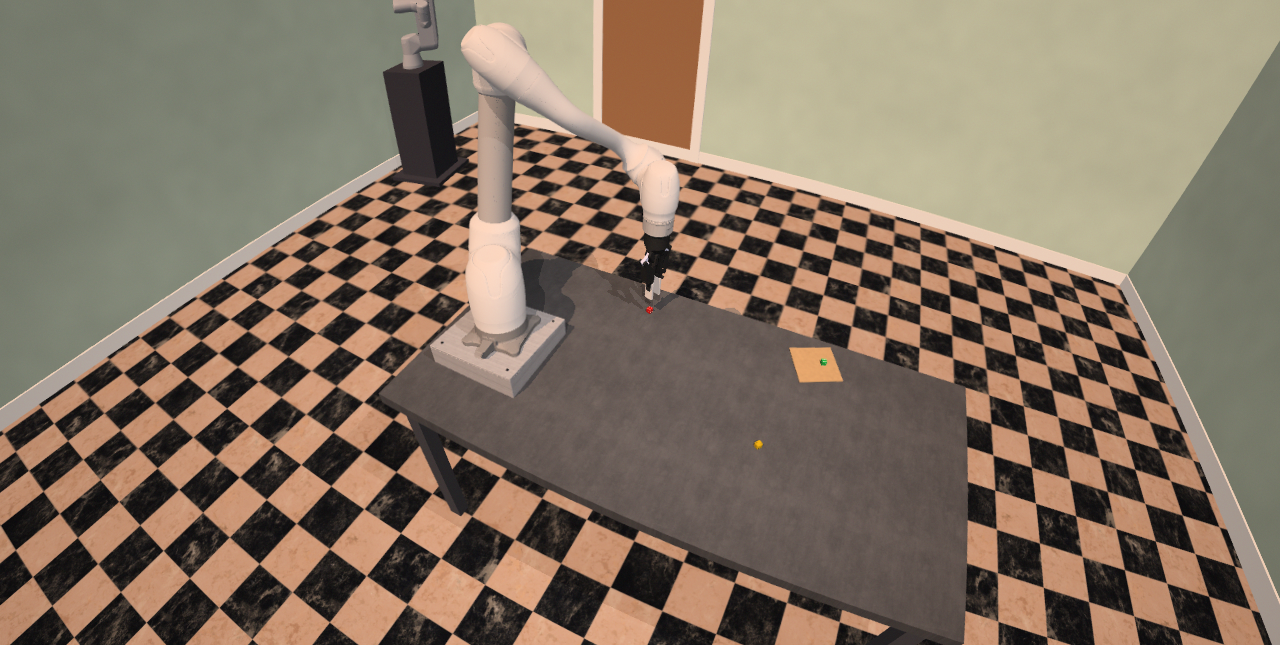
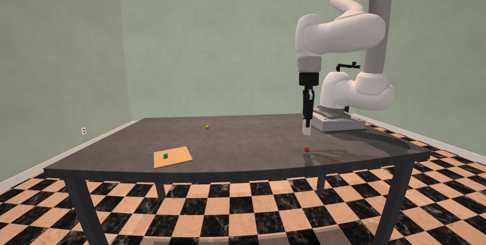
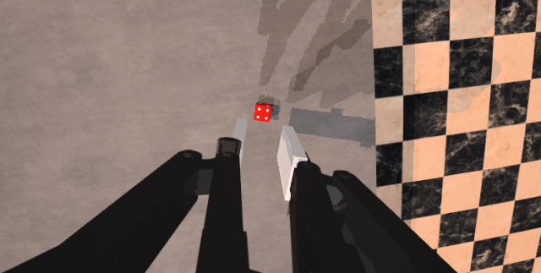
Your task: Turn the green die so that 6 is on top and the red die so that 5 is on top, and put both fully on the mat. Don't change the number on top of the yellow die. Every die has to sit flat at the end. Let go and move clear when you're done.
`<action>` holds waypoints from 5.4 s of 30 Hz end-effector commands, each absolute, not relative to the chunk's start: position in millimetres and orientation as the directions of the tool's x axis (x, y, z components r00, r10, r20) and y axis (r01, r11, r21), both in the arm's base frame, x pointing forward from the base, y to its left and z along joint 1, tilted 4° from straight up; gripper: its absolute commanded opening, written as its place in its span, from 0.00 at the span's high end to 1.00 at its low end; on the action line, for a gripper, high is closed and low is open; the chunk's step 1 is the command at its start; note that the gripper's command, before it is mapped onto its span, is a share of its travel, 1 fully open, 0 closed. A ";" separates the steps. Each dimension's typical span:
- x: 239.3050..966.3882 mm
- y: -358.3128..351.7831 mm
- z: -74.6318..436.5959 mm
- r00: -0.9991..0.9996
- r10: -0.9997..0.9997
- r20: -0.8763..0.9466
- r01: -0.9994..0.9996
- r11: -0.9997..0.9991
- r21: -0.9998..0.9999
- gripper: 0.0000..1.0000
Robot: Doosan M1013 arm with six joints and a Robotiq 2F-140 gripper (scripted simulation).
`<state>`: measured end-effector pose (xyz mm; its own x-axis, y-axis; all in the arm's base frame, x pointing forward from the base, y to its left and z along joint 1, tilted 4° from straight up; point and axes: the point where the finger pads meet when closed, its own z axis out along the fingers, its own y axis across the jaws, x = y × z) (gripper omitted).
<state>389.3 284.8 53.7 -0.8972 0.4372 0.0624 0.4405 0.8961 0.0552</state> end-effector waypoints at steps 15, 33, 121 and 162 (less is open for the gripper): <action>388.9 284.2 48.7 -0.898 0.437 0.056 0.440 0.897 0.055 0.73; 388.1 286.6 26.9 -0.898 0.437 0.056 0.440 0.897 0.055 0.73; 385.2 290.4 2.1 -0.898 0.437 0.056 0.440 0.897 0.055 0.73; 385.1 290.7 -2.1 -0.898 0.437 0.056 0.440 0.897 0.055 0.73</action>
<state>387.3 289.3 2.0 -0.9005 0.4316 0.0521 0.4341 0.8993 0.0529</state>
